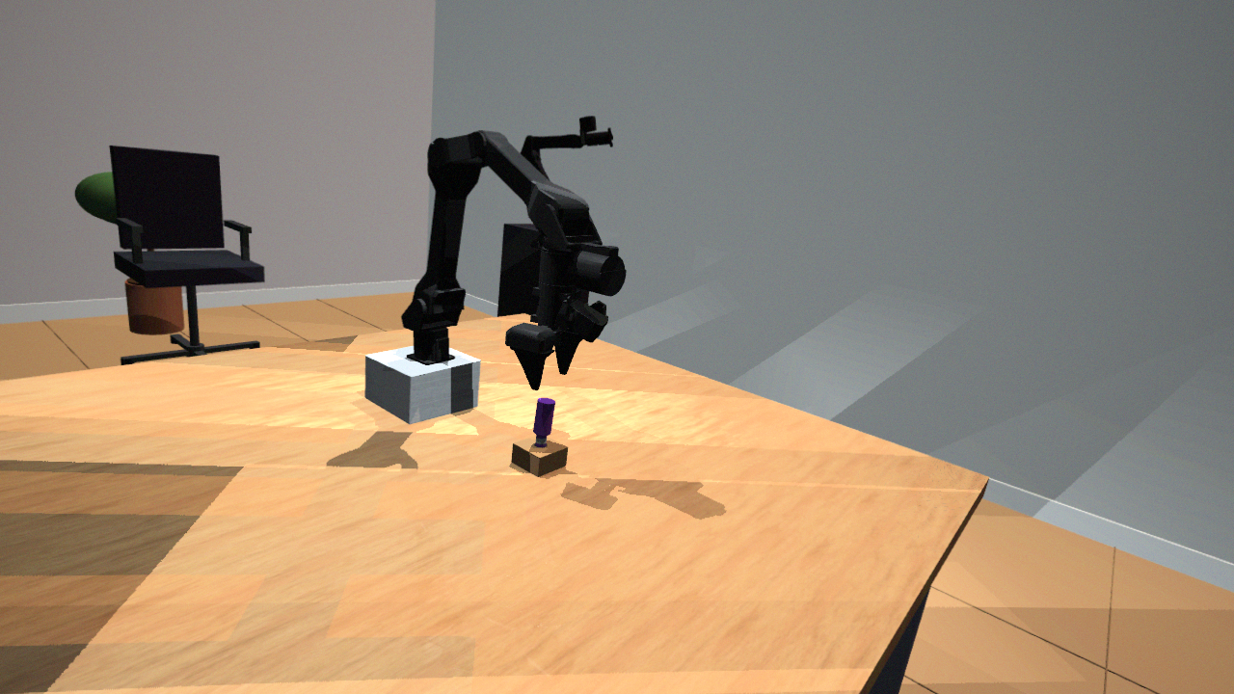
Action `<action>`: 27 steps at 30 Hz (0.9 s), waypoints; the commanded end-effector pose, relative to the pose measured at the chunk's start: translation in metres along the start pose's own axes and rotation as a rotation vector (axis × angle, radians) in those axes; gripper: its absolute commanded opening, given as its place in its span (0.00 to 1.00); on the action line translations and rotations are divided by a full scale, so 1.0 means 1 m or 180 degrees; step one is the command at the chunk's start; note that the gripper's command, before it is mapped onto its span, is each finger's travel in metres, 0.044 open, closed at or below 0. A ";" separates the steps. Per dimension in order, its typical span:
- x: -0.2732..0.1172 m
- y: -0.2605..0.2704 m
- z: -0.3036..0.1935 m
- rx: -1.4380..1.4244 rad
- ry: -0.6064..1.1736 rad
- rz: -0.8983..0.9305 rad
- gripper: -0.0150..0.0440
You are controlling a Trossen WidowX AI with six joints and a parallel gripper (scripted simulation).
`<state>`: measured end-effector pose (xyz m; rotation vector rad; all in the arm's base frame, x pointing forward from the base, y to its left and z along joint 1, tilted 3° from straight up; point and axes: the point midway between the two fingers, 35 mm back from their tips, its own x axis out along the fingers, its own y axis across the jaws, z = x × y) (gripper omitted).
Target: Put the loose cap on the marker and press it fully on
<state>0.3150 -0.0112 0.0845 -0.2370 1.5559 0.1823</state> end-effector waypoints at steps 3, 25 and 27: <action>-0.007 0.002 -0.003 0.0165 0.0025 0.0007 0.91; 0.002 0.005 -0.004 0.0981 0.0030 -0.0001 0.25; 0.003 0.005 -0.004 0.0981 0.0030 -0.0001 0.25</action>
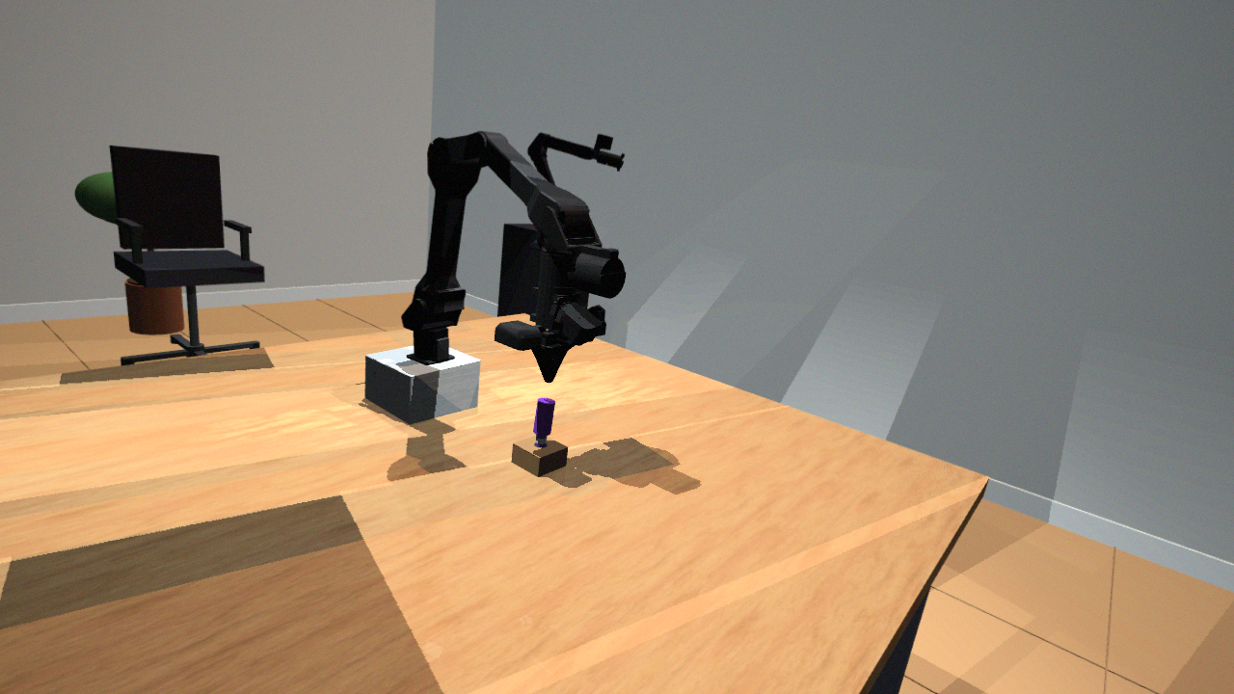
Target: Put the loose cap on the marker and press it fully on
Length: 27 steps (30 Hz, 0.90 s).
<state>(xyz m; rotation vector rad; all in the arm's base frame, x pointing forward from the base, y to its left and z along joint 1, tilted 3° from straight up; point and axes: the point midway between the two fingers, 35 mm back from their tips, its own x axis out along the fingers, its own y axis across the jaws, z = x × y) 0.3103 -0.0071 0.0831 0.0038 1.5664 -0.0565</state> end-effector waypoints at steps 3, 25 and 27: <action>0.005 0.000 0.000 0.0008 0.0012 -0.0006 0.25; 0.036 0.000 0.000 0.0008 0.0012 -0.0006 0.25; 0.039 0.000 0.000 0.0008 0.0012 -0.0006 0.25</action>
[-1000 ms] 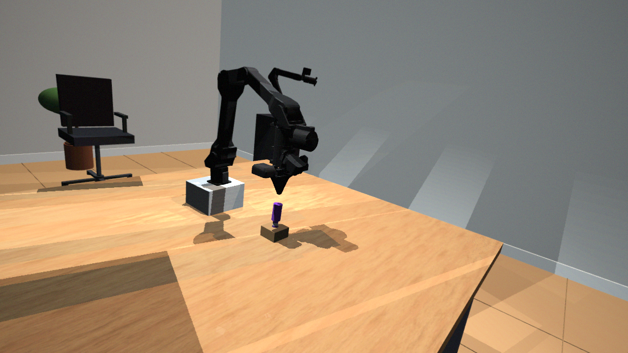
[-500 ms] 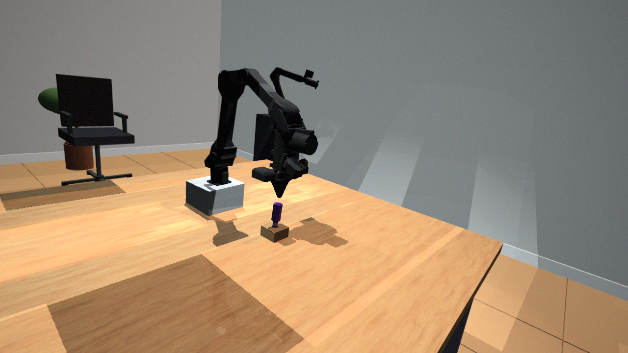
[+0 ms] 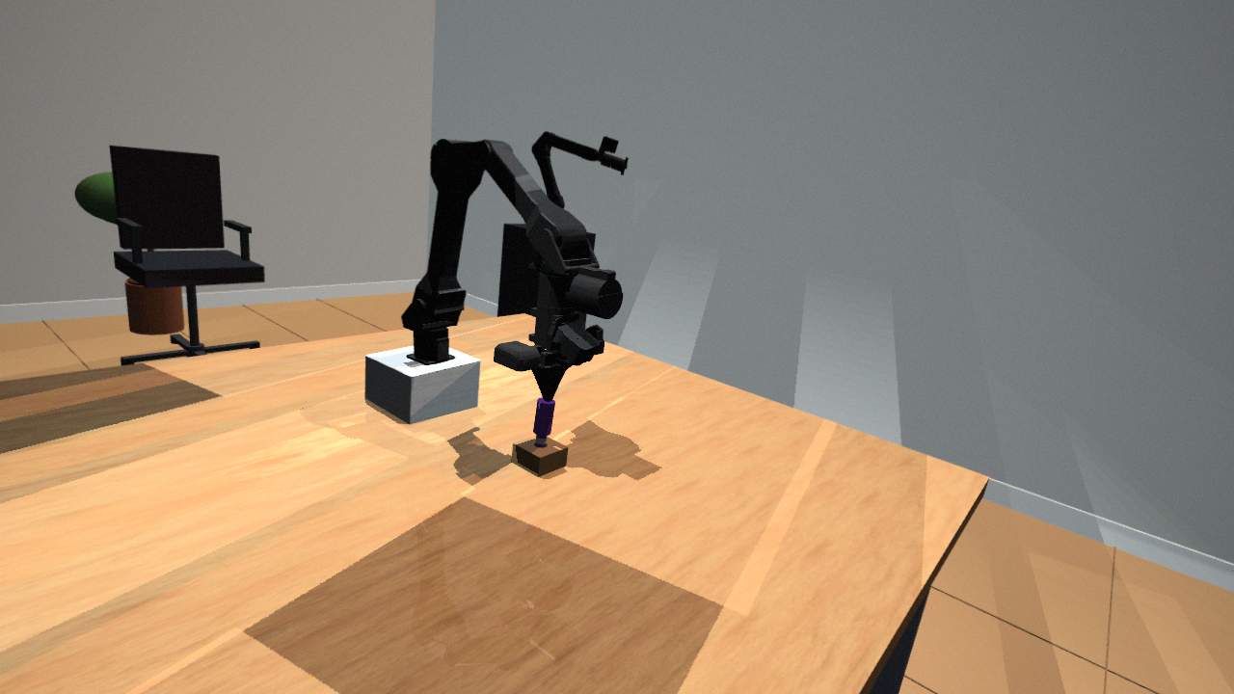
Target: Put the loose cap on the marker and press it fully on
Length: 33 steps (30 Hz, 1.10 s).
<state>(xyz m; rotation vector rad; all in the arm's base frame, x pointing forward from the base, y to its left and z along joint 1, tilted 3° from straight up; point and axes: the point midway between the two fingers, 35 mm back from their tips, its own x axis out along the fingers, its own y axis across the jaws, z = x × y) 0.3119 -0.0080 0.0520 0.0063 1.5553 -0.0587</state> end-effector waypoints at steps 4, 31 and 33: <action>0.011 0.000 -0.002 -0.0002 0.0047 -0.0007 0.25; -0.085 0.000 0.002 0.0003 -0.0010 0.0000 0.61; -0.085 0.000 0.002 0.0003 -0.0010 0.0000 0.70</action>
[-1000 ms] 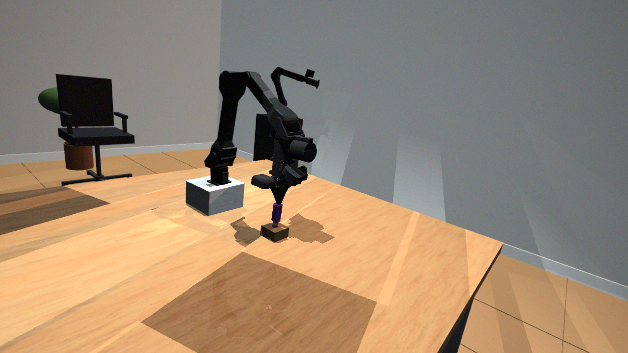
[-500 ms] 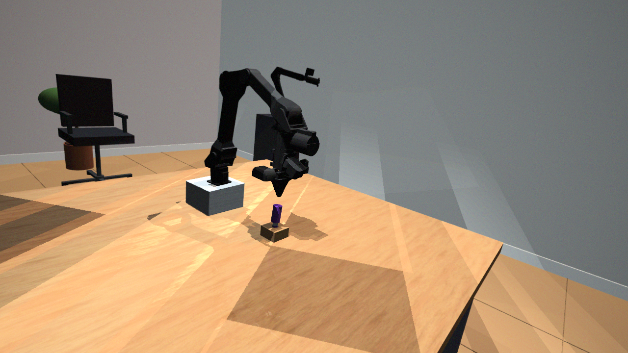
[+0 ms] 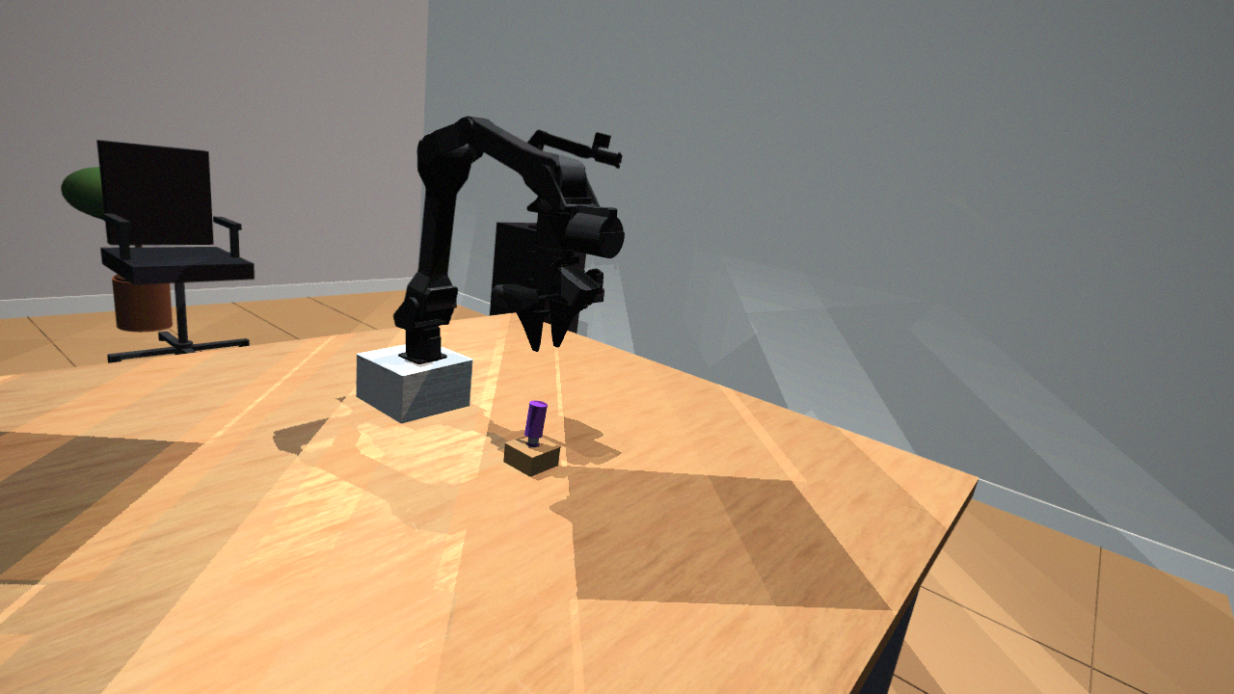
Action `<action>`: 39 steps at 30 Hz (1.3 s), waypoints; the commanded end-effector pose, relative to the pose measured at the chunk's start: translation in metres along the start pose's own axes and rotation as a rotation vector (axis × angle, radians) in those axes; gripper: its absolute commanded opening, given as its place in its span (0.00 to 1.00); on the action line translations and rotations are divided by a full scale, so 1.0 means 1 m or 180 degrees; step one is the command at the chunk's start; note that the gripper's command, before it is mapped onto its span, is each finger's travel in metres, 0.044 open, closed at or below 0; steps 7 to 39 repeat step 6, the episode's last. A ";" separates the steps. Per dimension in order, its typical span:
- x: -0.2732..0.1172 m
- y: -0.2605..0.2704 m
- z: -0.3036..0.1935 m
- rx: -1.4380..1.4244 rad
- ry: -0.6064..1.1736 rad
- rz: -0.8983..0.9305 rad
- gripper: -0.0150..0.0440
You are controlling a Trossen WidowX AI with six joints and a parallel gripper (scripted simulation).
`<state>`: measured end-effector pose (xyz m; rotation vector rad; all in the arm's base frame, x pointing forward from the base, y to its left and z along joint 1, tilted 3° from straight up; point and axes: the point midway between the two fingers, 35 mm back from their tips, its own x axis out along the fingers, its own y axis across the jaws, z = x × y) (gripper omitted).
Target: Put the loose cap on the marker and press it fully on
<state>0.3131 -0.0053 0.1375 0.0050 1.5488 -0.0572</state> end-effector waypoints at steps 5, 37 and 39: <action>0.000 0.000 0.000 0.0008 0.0011 -0.0001 0.92; 0.000 0.000 0.000 0.0008 0.0011 -0.0001 0.97; 0.000 0.000 0.000 0.0008 0.0011 -0.0001 0.97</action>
